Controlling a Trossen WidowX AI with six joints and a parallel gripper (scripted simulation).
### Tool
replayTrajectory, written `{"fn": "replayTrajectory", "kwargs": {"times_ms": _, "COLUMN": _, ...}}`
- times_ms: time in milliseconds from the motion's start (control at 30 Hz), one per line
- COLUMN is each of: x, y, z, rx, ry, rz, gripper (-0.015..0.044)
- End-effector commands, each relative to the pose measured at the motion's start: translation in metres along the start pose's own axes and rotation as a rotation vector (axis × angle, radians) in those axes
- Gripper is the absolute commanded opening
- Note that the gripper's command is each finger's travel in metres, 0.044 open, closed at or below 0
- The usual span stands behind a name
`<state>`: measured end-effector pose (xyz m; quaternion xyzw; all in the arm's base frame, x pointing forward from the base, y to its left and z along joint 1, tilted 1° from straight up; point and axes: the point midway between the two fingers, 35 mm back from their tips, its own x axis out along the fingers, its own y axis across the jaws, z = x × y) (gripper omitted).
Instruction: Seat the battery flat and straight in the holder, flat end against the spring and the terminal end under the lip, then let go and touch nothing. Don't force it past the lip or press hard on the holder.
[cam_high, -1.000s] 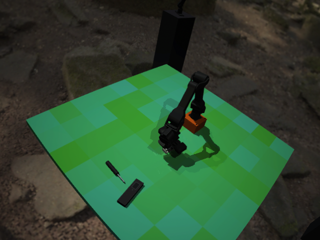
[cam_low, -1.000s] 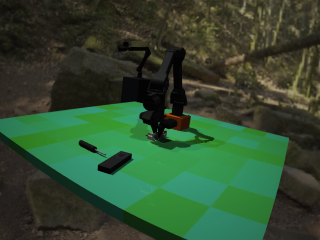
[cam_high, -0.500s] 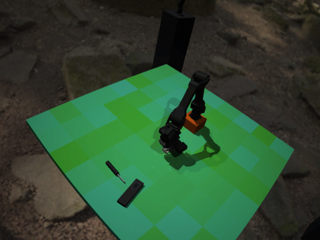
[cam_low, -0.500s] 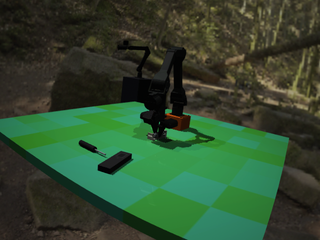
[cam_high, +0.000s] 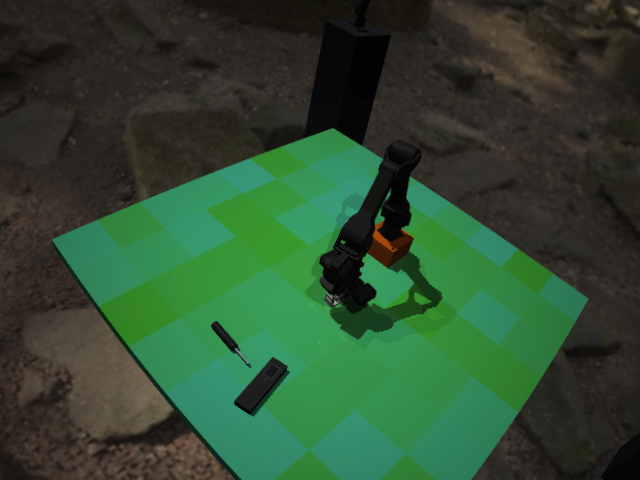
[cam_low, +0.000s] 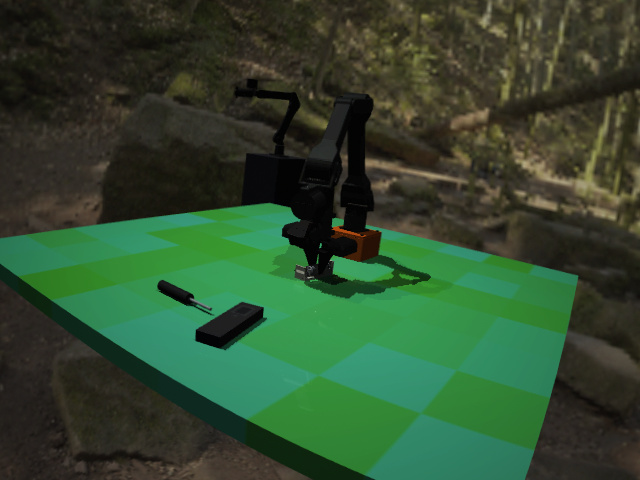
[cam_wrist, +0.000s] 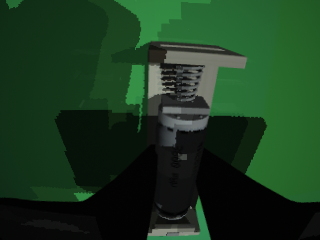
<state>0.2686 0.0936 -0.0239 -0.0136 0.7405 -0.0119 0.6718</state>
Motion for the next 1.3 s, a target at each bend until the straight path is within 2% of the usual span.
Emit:
{"fn": "replayTrajectory", "kwargs": {"times_ms": 0, "x": 0.0, "y": 0.0, "z": -0.001, "rx": 0.003, "ry": 0.0, "rz": 0.0, "gripper": 0.0076}}
{"fn": "replayTrajectory", "kwargs": {"times_ms": 133, "x": 0.0, "y": 0.0, "z": -0.001, "rx": 0.003, "ry": 0.0, "rz": 0.0, "gripper": 0.0179}}
{"fn": "replayTrajectory", "kwargs": {"times_ms": 600, "x": -0.015, "y": 0.0, "z": -0.002, "rx": 0.0, "ry": 0.001, "rz": 0.001, "gripper": 0.0179}}
{"fn": "replayTrajectory", "kwargs": {"times_ms": 667, "x": -0.019, "y": -0.001, "z": -0.002, "rx": 0.0, "ry": 0.002, "rz": -0.001, "gripper": 0.0231}}
{"fn": "replayTrajectory", "kwargs": {"times_ms": 867, "x": -0.082, "y": -0.002, "z": -0.01, "rx": 0.0, "ry": 0.001, "rz": 0.001, "gripper": 0.0389}}
{"fn": "replayTrajectory", "kwargs": {"times_ms": 933, "x": -0.089, "y": -0.003, "z": -0.011, "rx": 0.0, "ry": 0.001, "rz": 0.001, "gripper": 0.044}}
{"fn": "replayTrajectory", "kwargs": {"times_ms": 1267, "x": -0.089, "y": -0.003, "z": -0.01, "rx": 0.0, "ry": 0.001, "rz": 0.001, "gripper": 0.044}}
